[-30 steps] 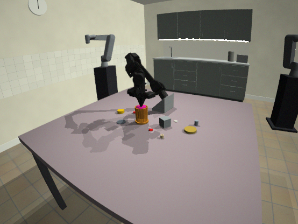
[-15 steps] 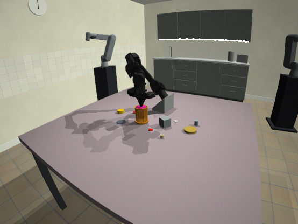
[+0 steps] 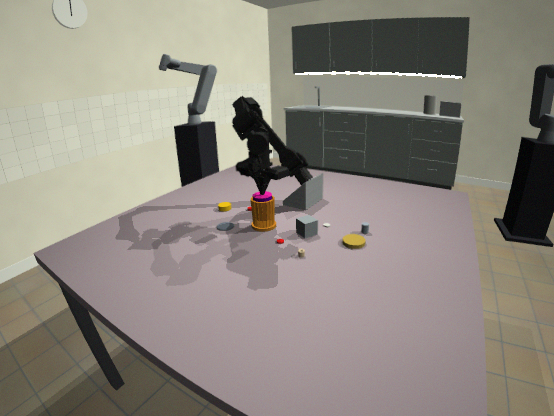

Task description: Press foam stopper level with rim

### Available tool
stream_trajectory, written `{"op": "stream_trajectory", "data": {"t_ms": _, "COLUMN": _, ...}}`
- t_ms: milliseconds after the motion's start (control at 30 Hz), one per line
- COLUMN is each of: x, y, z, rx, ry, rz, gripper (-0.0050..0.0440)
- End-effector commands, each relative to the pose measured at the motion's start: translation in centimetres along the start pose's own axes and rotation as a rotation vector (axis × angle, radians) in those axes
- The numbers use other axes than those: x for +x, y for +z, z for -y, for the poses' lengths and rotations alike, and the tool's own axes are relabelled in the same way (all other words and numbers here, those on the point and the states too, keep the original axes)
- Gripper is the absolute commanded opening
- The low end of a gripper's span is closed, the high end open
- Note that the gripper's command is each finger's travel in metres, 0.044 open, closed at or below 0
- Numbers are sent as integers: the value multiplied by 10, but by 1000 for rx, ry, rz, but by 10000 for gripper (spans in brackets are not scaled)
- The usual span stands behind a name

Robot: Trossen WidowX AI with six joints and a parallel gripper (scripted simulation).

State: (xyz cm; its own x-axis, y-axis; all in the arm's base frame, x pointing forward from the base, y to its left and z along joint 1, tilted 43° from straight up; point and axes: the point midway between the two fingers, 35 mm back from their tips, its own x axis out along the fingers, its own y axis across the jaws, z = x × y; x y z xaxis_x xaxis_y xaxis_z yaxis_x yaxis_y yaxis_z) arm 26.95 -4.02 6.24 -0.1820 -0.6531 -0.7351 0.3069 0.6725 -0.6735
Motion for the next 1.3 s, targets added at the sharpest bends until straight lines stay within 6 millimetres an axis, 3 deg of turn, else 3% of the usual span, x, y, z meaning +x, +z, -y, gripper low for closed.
{"op": "stream_trajectory", "data": {"t_ms": 0, "x": -23, "y": 2, "z": -1, "rx": 2, "ry": 2, "rz": -1, "gripper": 0}}
{"op": "stream_trajectory", "data": {"t_ms": 100, "x": -51, "y": 2, "z": -1, "rx": 2, "ry": 1, "rz": -1, "gripper": 0}}
{"op": "stream_trajectory", "data": {"t_ms": 167, "x": -57, "y": 1, "z": 0, "rx": 2, "ry": 0, "rz": -1, "gripper": 0}}
{"op": "stream_trajectory", "data": {"t_ms": 1267, "x": -54, "y": 1, "z": 0, "rx": 0, "ry": 3, "rz": 8, "gripper": 0}}
